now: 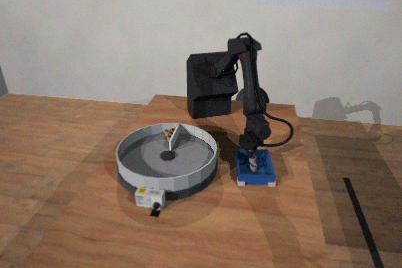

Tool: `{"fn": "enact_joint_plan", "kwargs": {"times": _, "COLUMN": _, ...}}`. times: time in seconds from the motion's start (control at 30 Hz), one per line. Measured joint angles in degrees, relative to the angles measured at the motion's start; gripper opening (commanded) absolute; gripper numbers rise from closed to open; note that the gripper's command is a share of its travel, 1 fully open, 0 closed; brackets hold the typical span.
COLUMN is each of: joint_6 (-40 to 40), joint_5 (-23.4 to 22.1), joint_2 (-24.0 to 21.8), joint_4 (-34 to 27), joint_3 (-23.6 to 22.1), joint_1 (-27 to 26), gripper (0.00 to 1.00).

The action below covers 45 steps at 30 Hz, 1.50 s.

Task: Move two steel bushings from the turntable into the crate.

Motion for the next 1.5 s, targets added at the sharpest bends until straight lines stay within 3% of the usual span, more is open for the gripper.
{"fn": "enact_joint_plan", "kwargs": {"times": 1.5, "joint_6": -0.1, "joint_5": -0.1, "joint_2": 0.9, "joint_4": 0.9, "joint_3": 0.0, "joint_1": -0.3, "gripper": 0.0}}
